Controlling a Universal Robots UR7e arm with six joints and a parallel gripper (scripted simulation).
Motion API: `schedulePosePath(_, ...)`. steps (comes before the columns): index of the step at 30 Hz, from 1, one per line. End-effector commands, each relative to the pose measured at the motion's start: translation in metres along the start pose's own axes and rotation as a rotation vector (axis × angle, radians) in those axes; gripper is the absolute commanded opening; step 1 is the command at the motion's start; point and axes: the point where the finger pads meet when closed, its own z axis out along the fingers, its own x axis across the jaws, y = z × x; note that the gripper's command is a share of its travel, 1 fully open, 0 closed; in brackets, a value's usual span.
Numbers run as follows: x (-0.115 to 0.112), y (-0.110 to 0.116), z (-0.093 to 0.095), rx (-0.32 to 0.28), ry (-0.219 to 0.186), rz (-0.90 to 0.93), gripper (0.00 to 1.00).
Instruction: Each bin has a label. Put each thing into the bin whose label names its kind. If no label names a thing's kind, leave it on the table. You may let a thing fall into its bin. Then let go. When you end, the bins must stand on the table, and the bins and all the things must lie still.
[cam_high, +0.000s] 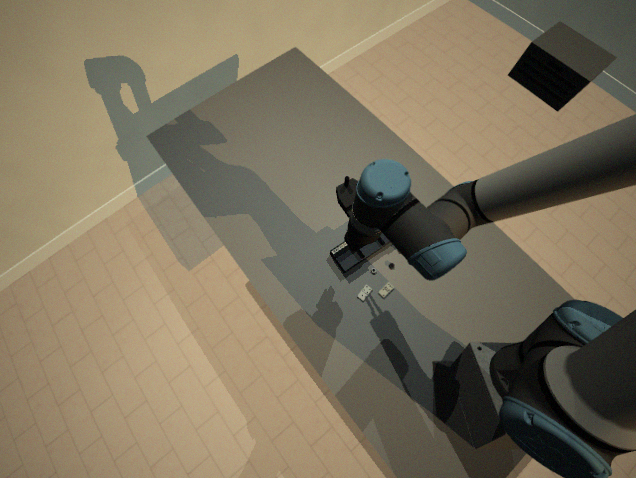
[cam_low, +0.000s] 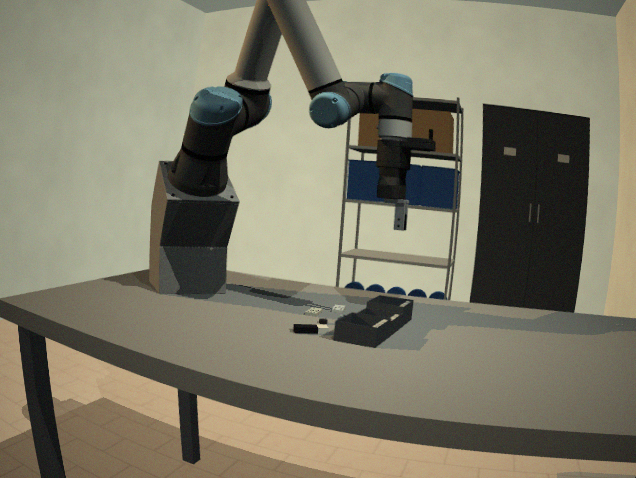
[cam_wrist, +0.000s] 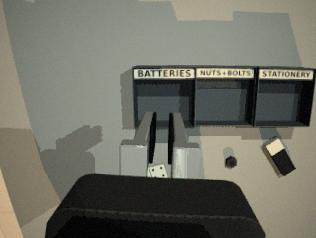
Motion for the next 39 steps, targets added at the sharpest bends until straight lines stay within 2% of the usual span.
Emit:
schedulePosePath(1, 0.013, 0.006, 0.008, -0.001, 0.000, -0.100, 0.75)
schedulePosePath(3, 0.025, 0.013, 0.016, -0.001, 0.000, -0.177, 0.75)
schedulePosePath(5, 0.025, 0.013, 0.016, -0.001, 0.000, -0.177, 0.75)
schedulePosePath(6, 0.032, 0.016, 0.021, -0.002, 0.000, -0.250, 0.75)
schedulePosePath(20, 0.120, 0.061, 0.080, -0.017, 0.012, -0.593, 0.75)
schedulePosePath(22, 0.120, 0.061, 0.080, -0.017, 0.012, -0.593, 0.75)
schedulePosePath(23, 0.128, 0.065, 0.085, -0.005, 0.002, -0.655, 0.75)
schedulePosePath(33, 0.192, 0.098, 0.125, -0.002, 0.000, -0.663, 0.75)
schedulePosePath(39, 0.202, 0.102, 0.127, -0.002, 0.000, -0.663, 0.75)
